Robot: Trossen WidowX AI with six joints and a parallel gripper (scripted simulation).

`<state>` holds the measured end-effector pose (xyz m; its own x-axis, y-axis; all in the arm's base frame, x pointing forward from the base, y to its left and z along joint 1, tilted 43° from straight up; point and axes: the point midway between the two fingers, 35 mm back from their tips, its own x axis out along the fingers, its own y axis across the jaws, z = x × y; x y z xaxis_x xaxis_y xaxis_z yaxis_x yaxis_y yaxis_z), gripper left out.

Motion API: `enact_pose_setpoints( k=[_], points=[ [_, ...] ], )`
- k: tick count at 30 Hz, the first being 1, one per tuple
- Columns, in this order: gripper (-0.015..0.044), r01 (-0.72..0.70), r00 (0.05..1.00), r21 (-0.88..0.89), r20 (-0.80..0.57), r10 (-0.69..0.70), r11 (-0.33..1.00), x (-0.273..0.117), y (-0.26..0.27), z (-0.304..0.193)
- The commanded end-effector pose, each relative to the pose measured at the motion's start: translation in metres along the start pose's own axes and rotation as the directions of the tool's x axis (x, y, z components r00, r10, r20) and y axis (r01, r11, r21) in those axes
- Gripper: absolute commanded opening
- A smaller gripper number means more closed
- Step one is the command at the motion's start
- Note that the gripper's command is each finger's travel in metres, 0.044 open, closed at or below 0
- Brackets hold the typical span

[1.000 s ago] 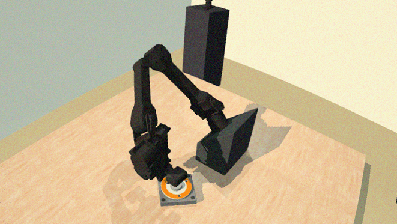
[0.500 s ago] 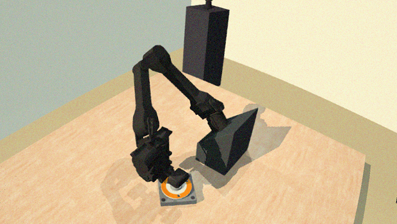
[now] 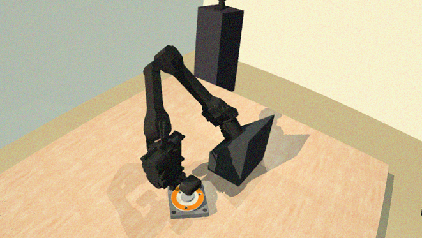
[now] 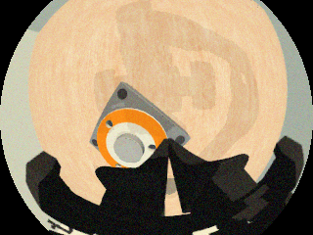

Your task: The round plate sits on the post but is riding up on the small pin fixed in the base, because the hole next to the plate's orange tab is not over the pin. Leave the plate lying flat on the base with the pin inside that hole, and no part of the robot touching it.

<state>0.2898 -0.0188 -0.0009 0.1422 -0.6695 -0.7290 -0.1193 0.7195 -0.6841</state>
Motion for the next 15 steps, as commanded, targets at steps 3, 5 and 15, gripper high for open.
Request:
enact_pose_setpoints(
  k=[3,5,15],
  points=[
    [0.0000,-0.003,1.000,-0.006,-0.005,0.003,1.000,0.000,0.000,-0.009],
    [0.0000,-0.003,1.000,-0.006,-0.005,0.003,1.000,0.000,-0.001,-0.012],
    [0.0000,-0.003,1.000,-0.006,-0.005,0.003,1.000,0.000,0.000,-0.021]
  ],
)
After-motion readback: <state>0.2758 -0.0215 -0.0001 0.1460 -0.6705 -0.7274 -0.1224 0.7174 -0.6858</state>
